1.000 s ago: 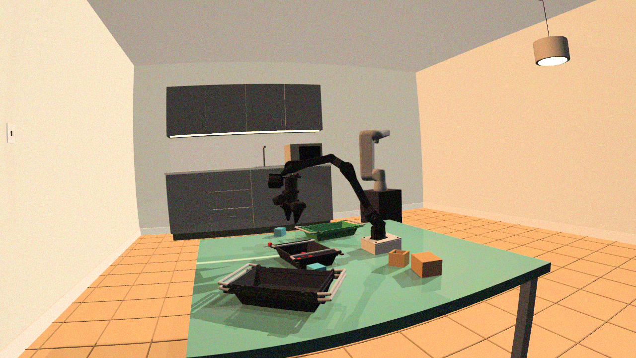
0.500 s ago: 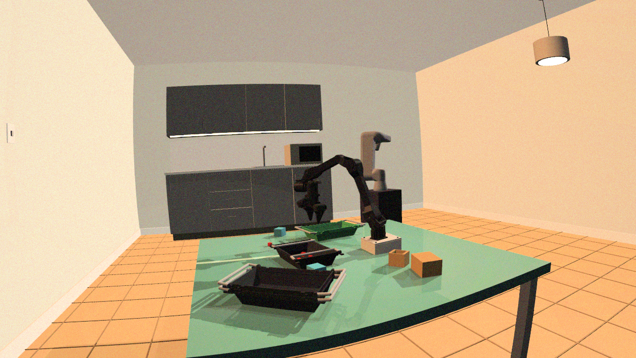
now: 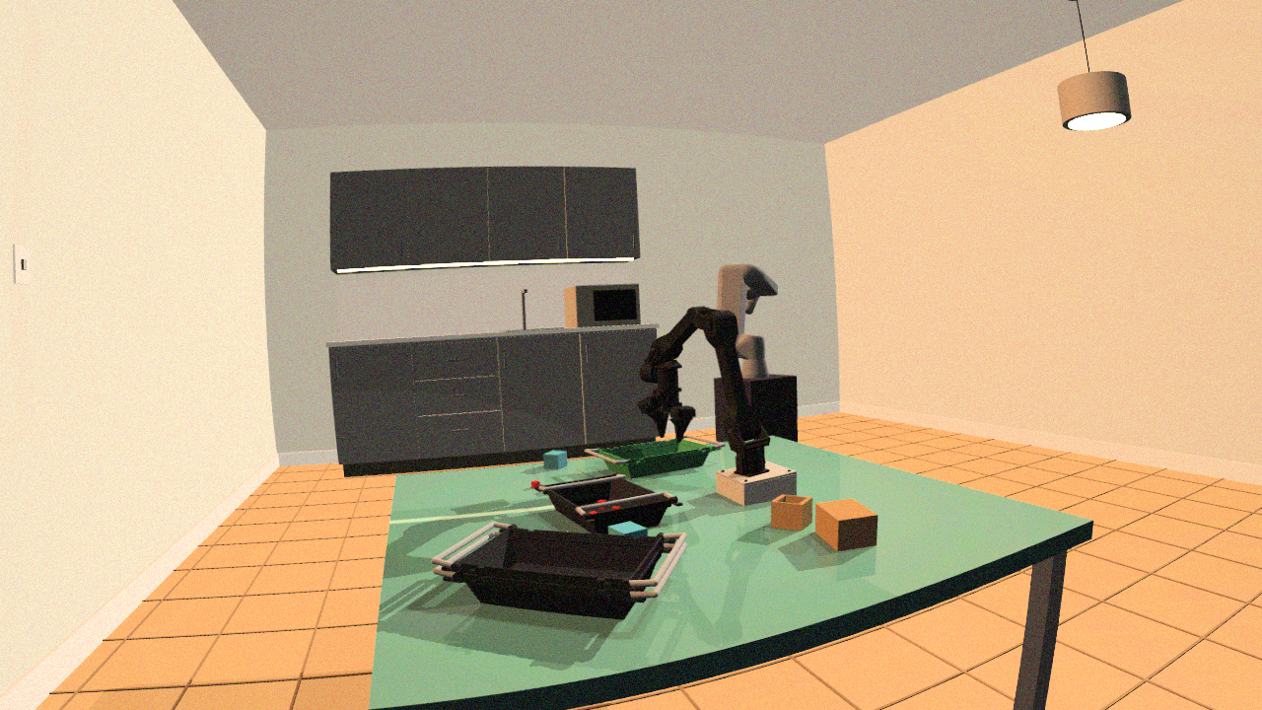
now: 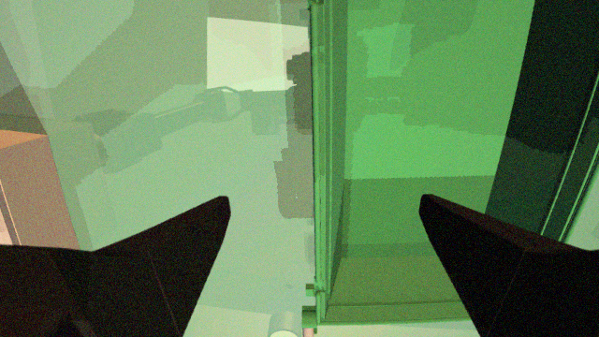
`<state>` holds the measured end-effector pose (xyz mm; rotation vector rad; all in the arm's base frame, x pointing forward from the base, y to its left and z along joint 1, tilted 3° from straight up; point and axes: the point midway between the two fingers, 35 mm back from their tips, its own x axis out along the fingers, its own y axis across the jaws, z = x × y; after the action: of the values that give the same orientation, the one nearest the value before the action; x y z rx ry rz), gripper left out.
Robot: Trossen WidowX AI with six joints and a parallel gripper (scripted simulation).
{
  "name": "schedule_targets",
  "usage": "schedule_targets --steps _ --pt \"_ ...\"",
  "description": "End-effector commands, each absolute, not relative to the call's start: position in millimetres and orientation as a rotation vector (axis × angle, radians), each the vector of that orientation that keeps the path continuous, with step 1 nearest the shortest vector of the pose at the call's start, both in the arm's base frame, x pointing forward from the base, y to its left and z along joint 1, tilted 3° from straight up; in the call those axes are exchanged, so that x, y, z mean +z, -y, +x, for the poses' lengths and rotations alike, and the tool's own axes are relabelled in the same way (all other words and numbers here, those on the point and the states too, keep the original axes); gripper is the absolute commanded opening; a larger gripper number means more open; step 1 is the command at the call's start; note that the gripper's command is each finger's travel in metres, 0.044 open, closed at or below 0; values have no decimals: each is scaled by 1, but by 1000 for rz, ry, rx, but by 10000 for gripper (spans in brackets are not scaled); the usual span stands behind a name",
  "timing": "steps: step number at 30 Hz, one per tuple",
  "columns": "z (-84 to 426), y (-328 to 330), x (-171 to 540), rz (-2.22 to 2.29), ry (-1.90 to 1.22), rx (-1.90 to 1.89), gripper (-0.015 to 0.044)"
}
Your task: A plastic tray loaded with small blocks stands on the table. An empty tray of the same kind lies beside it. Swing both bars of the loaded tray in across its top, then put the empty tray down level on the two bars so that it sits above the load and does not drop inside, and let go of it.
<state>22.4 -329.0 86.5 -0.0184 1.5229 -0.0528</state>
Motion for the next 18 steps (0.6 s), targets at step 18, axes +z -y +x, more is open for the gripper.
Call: schedule_targets --steps 18 --pt "26 330 1 -19 -1520 -40 440"
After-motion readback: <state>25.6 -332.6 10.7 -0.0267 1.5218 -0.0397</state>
